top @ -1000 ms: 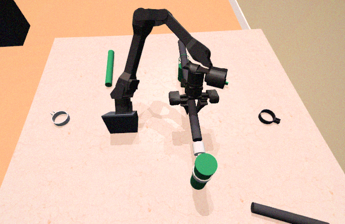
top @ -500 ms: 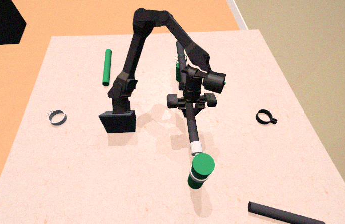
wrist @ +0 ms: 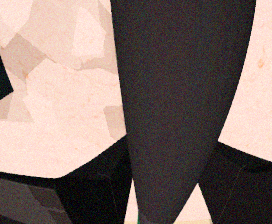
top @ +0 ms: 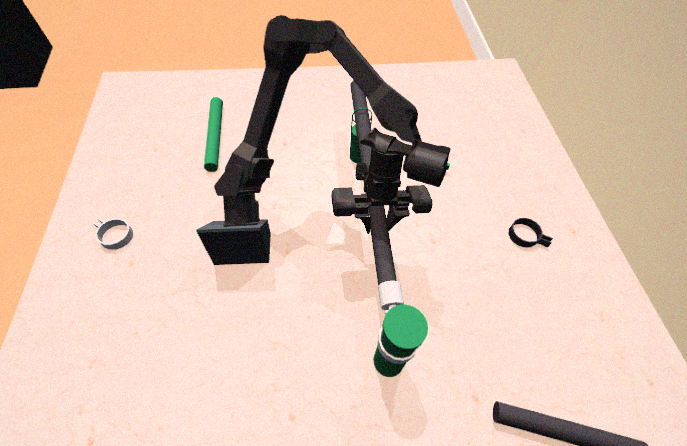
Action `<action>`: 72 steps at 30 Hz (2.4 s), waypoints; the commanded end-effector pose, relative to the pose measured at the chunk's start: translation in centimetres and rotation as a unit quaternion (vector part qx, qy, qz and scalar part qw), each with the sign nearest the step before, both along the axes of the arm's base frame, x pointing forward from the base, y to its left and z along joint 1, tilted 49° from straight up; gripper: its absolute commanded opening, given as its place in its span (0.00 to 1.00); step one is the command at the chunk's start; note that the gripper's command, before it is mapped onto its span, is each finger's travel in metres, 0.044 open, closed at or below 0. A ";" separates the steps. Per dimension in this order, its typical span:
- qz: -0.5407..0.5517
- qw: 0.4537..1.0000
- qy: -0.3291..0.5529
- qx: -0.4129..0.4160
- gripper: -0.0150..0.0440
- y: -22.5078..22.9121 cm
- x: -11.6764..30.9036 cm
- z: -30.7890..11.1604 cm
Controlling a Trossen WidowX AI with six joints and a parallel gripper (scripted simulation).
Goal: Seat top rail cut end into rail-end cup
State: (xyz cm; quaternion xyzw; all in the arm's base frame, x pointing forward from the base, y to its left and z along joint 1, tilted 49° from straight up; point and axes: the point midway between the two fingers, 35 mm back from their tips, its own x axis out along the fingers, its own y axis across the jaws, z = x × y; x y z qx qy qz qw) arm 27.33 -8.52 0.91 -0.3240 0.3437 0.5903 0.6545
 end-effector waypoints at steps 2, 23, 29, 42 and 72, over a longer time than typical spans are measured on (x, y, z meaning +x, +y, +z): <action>-0.002 1.000 -0.003 -0.008 0.25 -0.6 0.0 -0.1; 0.000 1.000 0.000 0.000 0.25 0.0 0.0 0.0; 0.000 1.000 0.000 0.000 0.25 0.0 0.0 0.0; 0.001 1.000 -0.001 -0.003 0.25 -0.2 0.1 0.0; 0.001 1.000 -0.001 -0.005 0.25 -0.8 0.1 -0.1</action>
